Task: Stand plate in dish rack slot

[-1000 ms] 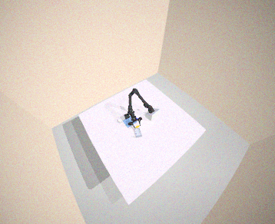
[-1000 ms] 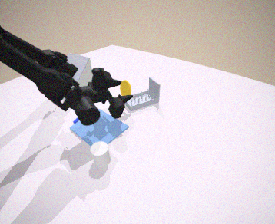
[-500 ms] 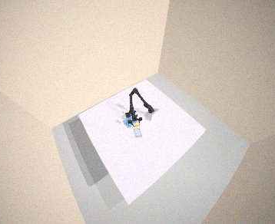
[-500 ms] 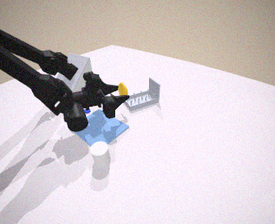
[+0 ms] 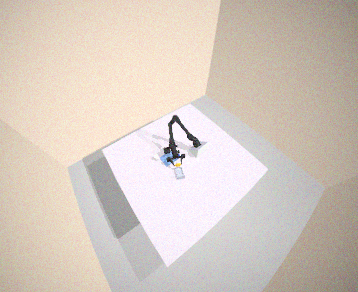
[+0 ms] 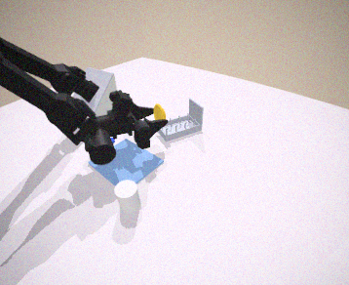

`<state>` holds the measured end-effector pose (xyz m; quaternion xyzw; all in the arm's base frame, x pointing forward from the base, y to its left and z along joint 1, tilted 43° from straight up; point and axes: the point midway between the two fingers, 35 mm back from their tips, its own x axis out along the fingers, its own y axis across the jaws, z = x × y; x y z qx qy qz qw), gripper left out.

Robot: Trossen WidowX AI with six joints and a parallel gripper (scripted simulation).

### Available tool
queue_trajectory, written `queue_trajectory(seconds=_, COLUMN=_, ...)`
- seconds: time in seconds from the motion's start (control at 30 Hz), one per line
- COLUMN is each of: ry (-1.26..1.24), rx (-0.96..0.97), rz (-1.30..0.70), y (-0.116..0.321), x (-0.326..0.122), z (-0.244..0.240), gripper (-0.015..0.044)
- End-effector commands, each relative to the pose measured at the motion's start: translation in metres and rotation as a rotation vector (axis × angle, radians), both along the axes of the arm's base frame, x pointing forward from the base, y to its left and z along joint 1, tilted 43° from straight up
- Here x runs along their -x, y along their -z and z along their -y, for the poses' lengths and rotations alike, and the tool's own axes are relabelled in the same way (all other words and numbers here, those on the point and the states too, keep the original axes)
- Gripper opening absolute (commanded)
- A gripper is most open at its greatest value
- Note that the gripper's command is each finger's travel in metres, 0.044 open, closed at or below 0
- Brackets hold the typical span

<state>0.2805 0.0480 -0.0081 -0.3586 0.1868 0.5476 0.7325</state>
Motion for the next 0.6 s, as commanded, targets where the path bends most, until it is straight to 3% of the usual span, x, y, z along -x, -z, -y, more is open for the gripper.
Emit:
queue_trajectory(seconds=0.0, ry=0.003, rx=0.000, rz=-0.006, y=0.003, x=0.000, z=-0.003, gripper=0.0000)
queue_trajectory(seconds=0.57, ry=-0.002, rx=-0.001, rz=0.000, y=0.018, x=-0.008, z=-0.021, gripper=0.0000)
